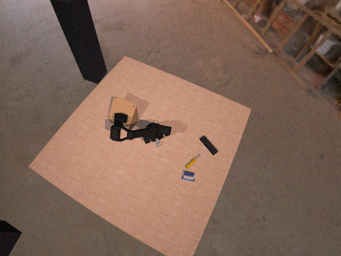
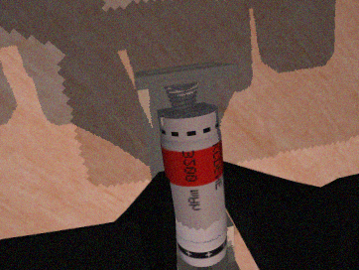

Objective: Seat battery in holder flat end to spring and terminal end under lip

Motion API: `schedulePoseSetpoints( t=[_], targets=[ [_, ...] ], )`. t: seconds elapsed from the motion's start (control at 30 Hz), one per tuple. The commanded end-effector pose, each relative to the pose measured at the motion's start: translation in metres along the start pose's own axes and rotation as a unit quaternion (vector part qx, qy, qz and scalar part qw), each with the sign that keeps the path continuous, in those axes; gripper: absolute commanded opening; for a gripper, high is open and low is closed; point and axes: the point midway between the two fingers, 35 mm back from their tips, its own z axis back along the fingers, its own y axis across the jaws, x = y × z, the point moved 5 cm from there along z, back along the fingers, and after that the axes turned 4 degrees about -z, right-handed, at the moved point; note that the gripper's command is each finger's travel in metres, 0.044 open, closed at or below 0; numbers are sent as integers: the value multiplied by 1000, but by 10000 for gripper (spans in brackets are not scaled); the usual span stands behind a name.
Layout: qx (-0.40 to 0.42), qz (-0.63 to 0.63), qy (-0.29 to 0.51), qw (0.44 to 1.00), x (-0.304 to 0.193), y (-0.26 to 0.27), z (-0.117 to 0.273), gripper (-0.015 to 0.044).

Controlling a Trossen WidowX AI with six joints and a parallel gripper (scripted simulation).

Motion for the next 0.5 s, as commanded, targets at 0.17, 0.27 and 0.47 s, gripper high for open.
schedulePoseSetpoints(
  t=[0.17,0.27,0.47],
  targets=[
    [-1,1,-1,1000,-11,0,0,80],
    [-1,1,-1,1000,-11,0,0,80],
    [-1,1,-2,1000,-11,0,0,80]
  ],
)
